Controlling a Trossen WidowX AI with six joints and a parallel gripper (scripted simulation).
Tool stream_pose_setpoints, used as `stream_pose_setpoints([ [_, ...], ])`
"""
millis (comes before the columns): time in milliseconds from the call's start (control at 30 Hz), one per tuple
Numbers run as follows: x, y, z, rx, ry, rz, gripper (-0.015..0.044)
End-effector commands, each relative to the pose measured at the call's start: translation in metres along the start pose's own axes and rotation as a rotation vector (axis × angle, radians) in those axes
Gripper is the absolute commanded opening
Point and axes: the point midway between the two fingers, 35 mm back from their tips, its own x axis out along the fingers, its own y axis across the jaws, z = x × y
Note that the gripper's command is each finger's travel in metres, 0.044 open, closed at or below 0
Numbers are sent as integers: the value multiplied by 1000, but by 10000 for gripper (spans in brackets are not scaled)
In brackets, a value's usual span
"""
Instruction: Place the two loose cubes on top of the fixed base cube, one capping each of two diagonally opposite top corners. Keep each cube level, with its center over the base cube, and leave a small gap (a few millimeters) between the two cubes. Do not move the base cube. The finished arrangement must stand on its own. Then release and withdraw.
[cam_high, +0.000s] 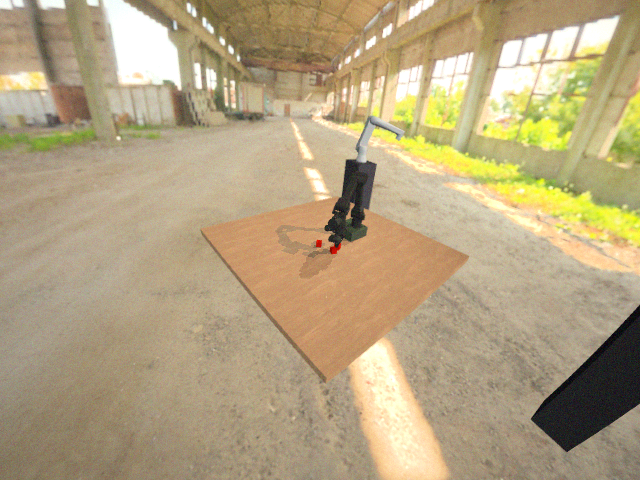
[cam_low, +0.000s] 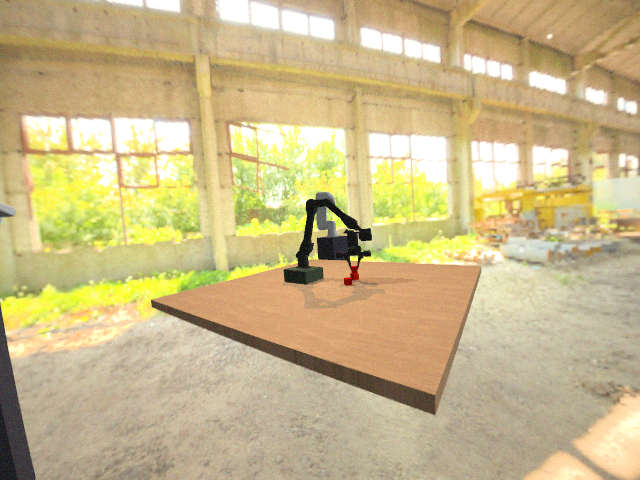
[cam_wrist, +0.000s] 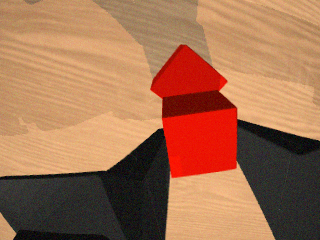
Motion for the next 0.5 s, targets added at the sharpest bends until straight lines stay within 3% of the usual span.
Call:
stream_pose_setpoints([
  [0, 0, 0, 0, -3, -3, 2, 105],
  [167, 0, 0, 0, -3, -3, 2, 105],
  [300, 0, 0, 0, -3, -3, 2, 205],
  [467, 0, 0, 0, -3, -3, 2, 205],
])
